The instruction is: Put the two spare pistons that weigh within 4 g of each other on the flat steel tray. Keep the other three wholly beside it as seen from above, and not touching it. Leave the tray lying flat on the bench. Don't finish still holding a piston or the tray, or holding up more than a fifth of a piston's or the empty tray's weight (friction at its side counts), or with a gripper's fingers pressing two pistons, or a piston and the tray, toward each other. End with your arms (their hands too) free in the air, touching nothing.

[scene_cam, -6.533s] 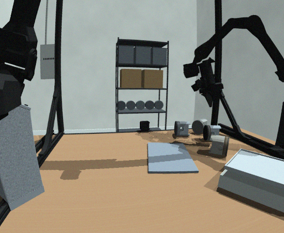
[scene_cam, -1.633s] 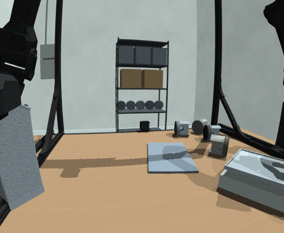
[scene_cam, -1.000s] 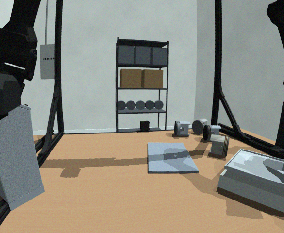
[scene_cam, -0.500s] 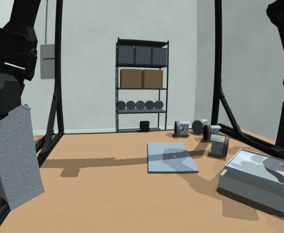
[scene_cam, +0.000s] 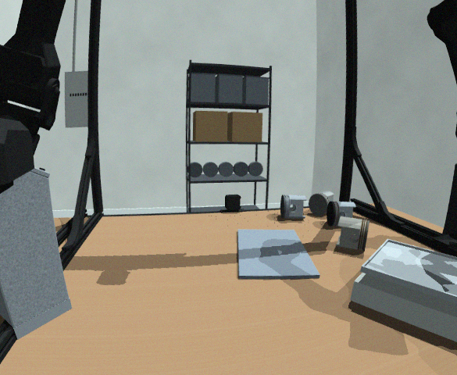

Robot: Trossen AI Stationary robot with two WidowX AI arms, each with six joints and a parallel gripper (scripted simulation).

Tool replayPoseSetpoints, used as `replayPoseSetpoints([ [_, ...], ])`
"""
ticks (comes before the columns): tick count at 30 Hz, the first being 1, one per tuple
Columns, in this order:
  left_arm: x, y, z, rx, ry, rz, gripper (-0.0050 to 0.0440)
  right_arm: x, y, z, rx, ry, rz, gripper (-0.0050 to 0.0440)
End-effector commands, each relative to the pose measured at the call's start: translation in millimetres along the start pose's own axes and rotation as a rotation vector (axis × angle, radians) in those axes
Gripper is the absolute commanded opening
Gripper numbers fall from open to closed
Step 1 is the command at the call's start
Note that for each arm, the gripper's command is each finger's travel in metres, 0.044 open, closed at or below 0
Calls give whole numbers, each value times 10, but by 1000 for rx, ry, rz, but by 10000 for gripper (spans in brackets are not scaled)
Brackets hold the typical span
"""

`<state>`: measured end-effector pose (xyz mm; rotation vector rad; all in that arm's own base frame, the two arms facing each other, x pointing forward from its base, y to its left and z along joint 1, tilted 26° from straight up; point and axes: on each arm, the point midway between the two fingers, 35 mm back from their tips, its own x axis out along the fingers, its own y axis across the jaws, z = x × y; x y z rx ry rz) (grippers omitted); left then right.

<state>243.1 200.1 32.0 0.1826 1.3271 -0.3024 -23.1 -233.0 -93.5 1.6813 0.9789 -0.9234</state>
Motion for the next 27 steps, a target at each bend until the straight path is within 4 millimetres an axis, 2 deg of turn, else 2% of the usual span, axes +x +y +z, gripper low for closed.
replayPoseSetpoints([
  [1, -5, -3, 11, 78, 14, 12, 378, 1, 3, -3, -1, 1, 2, 440],
  [8, -5, -5, 13, 229, 43, 32, 378, 1, 3, -3, -1, 1, 2, 440],
  [27, 272, -10, 74, 229, 43, 32, 378, 1, 3, -3, -1, 1, 2, 440],
])
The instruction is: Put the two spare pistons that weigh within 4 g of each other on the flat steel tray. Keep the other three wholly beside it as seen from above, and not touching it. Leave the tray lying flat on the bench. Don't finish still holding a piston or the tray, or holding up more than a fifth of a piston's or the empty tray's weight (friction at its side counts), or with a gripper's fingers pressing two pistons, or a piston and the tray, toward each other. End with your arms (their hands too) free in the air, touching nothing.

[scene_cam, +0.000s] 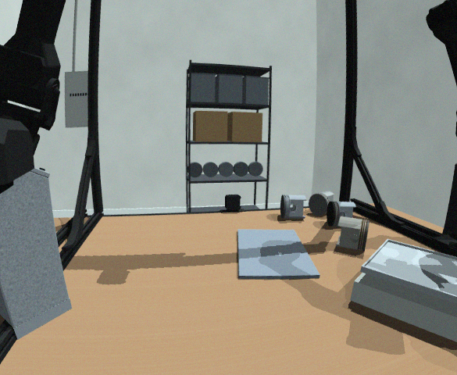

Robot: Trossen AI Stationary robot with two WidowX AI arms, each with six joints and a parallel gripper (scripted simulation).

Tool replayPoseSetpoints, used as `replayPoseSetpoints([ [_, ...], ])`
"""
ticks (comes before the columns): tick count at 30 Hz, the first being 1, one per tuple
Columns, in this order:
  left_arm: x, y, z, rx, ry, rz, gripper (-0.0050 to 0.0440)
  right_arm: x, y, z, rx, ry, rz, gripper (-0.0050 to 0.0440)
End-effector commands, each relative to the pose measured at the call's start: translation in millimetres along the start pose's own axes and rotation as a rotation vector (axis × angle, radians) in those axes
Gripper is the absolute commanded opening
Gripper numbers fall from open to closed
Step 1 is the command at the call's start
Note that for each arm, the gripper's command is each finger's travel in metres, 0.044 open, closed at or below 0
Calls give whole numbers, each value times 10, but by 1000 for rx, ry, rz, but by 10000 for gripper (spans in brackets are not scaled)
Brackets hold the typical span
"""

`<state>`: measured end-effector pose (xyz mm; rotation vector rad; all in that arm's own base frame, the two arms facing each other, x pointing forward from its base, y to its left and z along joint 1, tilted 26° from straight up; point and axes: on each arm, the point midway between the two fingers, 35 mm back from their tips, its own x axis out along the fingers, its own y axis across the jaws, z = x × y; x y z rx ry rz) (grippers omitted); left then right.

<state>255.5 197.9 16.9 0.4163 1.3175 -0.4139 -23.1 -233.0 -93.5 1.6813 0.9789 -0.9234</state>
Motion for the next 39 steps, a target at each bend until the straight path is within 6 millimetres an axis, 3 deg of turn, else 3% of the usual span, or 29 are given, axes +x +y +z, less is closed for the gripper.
replayPoseSetpoints([
  [1, 111, -42, 5, -3, 7, -17, 378, 1, 3, -3, -1, 1, 2, 440],
  [39, 630, -65, 130, -10, 10, -23, 378, 1, 3, -3, -1, 1, 2, 440],
])
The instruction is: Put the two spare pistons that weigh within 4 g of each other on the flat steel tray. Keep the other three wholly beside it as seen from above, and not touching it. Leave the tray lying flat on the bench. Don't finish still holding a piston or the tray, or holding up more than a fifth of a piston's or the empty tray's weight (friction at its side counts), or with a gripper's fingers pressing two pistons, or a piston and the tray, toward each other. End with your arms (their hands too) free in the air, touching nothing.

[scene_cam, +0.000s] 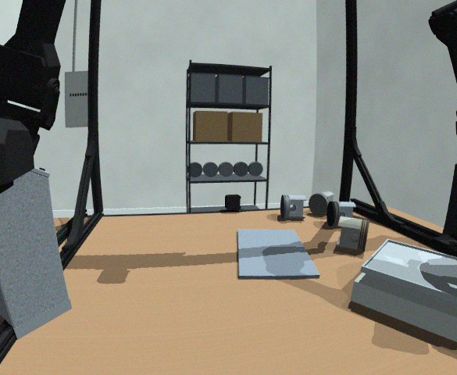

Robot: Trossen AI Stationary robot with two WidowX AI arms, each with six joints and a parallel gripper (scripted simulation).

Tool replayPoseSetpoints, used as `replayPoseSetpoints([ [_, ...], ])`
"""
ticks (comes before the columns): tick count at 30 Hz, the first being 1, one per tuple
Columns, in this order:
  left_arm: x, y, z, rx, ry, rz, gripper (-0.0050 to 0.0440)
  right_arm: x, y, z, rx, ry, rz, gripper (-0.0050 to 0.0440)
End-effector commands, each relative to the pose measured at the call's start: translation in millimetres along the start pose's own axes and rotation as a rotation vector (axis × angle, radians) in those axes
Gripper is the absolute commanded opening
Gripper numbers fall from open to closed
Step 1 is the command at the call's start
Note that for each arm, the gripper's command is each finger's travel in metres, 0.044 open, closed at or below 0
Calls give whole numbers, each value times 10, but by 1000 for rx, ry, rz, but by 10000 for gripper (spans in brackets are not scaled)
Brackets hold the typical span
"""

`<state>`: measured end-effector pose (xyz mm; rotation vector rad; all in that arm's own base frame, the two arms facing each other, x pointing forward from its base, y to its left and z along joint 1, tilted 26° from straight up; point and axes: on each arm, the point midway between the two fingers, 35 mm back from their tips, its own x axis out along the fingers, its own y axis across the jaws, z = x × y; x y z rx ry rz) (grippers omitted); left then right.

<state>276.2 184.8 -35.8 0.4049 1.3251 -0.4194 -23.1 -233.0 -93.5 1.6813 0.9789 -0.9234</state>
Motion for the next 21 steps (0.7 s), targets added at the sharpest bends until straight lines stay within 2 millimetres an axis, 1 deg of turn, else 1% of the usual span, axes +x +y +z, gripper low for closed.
replayPoseSetpoints([
  [1, 84, -28, -5, -5, 7, -11, 378, 1, 3, -3, -1, 1, 2, 440],
  [4, 100, -28, -5, -5, 7, -11, 378, 1, 3, -3, -1, 1, 2, 440],
  [19, 350, -29, -6, -5, 7, -11, 378, 1, 3, -3, -1, 1, 2, 440],
  [21, 350, -29, -6, -5, 7, -11, 378, 1, 3, -3, -1, 1, 2, 440],
])
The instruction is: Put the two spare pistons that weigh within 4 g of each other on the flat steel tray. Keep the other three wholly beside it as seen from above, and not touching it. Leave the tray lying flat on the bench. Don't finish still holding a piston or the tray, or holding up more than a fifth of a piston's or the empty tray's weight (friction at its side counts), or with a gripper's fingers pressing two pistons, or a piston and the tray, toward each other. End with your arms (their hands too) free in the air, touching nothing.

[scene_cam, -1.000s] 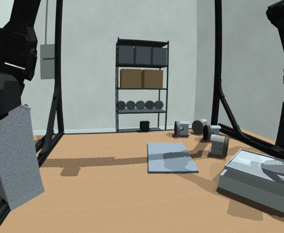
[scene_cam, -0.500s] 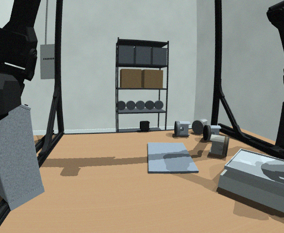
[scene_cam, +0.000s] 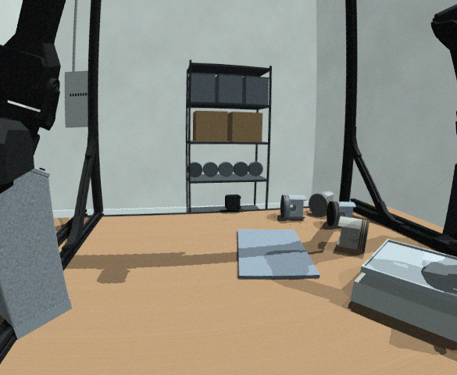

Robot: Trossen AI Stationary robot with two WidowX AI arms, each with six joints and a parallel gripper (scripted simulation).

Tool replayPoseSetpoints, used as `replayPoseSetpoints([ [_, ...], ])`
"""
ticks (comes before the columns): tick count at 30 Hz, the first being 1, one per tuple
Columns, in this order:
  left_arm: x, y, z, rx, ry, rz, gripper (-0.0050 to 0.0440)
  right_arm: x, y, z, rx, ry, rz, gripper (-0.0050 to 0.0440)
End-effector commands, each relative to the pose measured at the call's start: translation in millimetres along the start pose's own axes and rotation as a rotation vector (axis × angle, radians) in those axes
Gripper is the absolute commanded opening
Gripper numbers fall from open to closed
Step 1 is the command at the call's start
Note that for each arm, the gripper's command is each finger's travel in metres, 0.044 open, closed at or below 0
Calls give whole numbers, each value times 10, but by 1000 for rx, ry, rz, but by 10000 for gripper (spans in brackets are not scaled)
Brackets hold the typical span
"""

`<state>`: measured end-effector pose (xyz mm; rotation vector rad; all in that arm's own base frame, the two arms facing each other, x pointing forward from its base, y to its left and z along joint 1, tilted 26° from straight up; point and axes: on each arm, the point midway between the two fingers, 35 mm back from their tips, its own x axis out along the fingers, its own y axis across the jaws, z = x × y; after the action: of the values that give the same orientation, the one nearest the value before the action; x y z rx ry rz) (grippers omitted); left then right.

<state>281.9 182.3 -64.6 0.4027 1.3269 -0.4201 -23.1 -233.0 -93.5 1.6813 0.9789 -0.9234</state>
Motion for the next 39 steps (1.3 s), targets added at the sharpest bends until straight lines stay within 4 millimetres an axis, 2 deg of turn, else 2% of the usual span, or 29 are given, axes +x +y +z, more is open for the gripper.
replayPoseSetpoints([
  [1, 73, -24, -11, -3, 6, -9, 378, 1, 3, -3, -1, 1, 2, 440],
  [24, 417, -27, -13, -5, 6, -10, 378, 1, 3, -3, -1, 1, 2, 440],
  [25, 417, -27, -13, -5, 6, -10, 158, 1, 3, -3, -1, 1, 2, 440],
  [39, 417, -27, -13, -5, 6, -10, 158, 1, 3, -3, -1, 1, 2, 440],
])
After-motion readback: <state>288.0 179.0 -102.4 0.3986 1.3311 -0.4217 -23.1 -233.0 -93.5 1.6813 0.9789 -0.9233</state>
